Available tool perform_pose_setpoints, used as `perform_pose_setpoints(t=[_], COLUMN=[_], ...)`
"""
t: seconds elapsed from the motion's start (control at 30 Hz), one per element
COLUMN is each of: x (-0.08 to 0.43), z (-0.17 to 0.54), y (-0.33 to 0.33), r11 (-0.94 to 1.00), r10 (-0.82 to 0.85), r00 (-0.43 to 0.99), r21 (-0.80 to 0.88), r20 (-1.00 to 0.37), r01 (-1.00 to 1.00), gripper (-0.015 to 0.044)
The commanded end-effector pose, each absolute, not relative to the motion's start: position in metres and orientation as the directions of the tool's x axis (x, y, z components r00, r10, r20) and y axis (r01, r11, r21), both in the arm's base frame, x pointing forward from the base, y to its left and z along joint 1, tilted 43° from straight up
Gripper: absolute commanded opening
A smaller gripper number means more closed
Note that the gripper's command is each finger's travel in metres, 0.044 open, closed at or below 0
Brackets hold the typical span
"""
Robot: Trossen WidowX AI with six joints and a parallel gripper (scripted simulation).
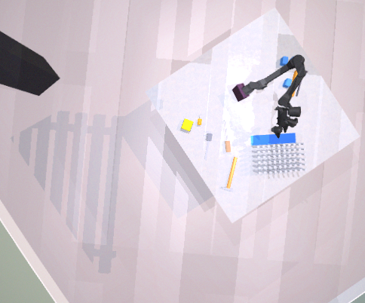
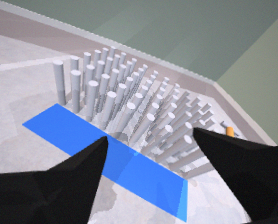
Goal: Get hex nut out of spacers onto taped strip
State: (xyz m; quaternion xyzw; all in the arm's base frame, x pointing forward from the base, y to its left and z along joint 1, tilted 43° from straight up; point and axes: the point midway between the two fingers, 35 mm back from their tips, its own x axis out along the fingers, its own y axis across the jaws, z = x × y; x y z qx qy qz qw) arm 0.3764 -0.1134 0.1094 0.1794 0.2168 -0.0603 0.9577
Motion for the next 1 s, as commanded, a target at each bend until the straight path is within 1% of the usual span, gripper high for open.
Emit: perform_pose_setpoints(t=[0.0, 0.7, 0.8, 0.97], x=[0.375, 0.376, 0.381, 0.389], z=[0.108, 0.107, 0.099, 0.066], y=[-0.114, -0.115, -0.131, -0.192], r11=[0.926, 0.925, 0.919, 0.884], r10=[-0.041, -0.043, -0.064, -0.119], r00=[0.897, 0.896, 0.872, 0.764], r21=[0.321, 0.321, 0.313, 0.283], r20=[-0.440, -0.443, -0.485, -0.634], r01=[0.200, 0.203, 0.241, 0.373], gripper=[0.0440, 0.0440, 0.0440, 0.0440])
